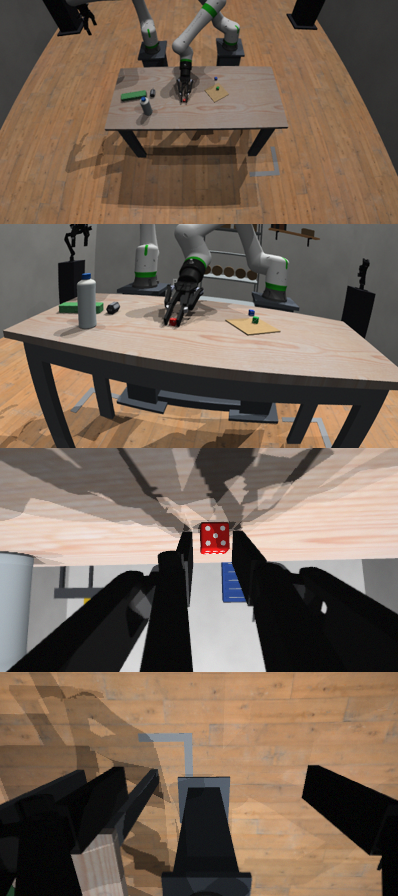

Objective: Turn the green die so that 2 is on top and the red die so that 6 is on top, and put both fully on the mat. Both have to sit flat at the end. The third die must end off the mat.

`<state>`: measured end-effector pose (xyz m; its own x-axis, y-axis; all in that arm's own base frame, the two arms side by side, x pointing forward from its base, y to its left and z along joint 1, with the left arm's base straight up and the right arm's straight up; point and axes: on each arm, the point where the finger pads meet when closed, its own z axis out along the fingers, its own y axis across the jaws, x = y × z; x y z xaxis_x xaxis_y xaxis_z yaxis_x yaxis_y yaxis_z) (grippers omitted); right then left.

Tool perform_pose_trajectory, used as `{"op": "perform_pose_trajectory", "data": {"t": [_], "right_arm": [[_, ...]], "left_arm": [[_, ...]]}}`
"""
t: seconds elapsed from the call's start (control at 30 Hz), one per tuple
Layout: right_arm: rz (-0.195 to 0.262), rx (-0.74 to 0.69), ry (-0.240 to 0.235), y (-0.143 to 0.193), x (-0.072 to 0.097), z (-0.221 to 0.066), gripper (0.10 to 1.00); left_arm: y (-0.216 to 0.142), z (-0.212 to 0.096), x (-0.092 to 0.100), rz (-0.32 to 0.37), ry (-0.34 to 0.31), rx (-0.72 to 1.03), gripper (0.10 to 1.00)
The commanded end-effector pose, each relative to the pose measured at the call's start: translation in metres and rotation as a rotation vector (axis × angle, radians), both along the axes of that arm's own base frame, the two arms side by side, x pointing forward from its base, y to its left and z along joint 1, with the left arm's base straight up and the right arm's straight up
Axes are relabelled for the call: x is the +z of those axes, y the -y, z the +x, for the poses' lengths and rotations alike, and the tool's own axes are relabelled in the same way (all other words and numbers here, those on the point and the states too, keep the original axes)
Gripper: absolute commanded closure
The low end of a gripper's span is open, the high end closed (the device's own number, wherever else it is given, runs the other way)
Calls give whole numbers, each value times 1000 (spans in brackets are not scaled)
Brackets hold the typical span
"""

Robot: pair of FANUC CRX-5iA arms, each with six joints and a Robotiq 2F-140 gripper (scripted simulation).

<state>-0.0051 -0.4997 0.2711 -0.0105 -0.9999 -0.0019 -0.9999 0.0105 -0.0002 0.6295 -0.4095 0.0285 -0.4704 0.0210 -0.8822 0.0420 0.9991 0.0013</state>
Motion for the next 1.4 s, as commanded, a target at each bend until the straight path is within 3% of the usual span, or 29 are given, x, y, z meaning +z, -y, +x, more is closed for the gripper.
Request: {"op": "perform_pose_trajectory", "data": {"t": [0.0,1.07,1.37], "right_arm": [[-2,0,0,0,1,0,98],[-2,0,0,0,1,0,98],[-2,0,0,0,1,0,98]], "left_arm": [[0,0,1,-1,2,0,807],[0,0,2,-1,2,0,807],[-1,-22,13,-1,2,0,807]]}}
